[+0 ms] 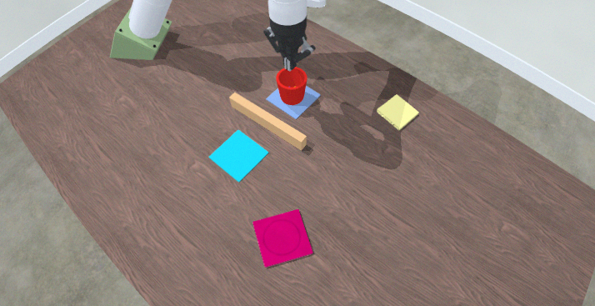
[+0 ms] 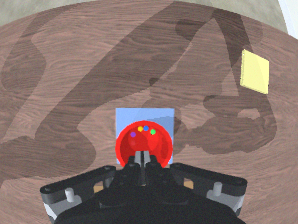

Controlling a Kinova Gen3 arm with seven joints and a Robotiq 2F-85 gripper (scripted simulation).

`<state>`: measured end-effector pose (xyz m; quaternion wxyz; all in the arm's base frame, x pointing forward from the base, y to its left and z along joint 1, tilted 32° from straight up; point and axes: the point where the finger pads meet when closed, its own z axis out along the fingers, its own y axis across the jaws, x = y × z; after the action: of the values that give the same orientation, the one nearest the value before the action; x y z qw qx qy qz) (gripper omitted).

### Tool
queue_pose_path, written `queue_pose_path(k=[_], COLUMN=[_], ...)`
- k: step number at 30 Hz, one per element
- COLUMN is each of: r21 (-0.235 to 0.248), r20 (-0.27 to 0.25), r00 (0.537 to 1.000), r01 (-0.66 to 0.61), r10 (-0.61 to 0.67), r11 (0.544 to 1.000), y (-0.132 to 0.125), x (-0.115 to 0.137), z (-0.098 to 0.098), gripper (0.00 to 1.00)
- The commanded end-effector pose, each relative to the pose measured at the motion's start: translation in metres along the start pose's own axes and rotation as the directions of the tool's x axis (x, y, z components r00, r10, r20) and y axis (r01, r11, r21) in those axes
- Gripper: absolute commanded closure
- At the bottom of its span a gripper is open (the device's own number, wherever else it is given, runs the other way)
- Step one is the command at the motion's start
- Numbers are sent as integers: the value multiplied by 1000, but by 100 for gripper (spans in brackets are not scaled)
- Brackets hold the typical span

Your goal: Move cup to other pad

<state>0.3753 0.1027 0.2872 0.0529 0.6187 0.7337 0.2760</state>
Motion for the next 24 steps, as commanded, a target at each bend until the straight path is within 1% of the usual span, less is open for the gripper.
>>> queue_pose_path(k=[1,15,16,24], r21=[-4,-3,-3,-3], r20=[0,0,0,0], r00=[1000,1000,1000,1000], r01=[18,22,22,22], r10=[-18,-22,-22,-22], r11=[1000,1000,1000,1000], y=[3,3,3,3], x=[1,2,2,2], z=[1,2,2,2], gripper=[100,100,0,0])
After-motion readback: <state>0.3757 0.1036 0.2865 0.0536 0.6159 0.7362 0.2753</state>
